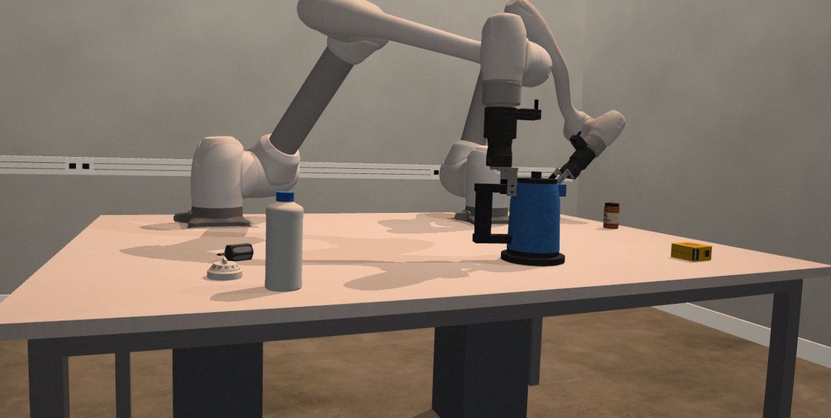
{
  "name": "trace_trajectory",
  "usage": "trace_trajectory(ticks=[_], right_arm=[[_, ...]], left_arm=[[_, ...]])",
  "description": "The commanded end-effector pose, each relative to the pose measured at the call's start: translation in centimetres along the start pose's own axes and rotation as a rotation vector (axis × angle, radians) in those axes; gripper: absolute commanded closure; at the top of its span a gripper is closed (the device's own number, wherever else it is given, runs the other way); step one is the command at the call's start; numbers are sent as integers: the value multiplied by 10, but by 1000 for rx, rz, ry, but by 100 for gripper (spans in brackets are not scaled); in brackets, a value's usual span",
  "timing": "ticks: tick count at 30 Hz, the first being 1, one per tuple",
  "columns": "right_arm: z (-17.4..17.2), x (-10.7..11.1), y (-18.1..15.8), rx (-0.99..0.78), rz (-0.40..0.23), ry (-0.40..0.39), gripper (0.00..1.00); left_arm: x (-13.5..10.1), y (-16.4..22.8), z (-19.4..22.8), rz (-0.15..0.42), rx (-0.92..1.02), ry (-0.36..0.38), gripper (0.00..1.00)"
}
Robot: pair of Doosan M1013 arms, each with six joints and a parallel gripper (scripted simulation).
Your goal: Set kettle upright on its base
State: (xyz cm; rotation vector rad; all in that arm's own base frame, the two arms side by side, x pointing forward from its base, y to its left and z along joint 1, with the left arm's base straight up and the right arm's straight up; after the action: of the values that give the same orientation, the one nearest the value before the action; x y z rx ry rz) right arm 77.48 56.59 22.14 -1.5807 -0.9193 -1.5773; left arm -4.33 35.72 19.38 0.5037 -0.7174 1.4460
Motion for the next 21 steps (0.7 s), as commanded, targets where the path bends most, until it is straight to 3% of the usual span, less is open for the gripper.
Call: trace_trajectory(ticks=[1, 15, 21], right_arm=[[0, 2, 0, 0, 0, 2, 0], [0, 2, 0, 0, 0, 2, 0], [0, 15, 0, 0, 0, 2, 0]], left_arm=[[0, 0, 0, 0, 0, -1, 0], [0, 0, 0, 0, 0, -1, 0], [0, 0, 0, 0, 0, -1, 0]])
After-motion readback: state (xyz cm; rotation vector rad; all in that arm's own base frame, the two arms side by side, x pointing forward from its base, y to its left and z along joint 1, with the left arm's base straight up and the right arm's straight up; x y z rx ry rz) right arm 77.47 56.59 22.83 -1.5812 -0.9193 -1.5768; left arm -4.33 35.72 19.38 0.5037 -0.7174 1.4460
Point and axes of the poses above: on each arm, the point where the finger pads meet when closed, its own x axis back along the fingers, its own y axis across the jaws, z = x × y, the point moved 5 cm from there along x, back along the fingers, and after that the axes turned 12 degrees about -x, right-handed, at the moved point
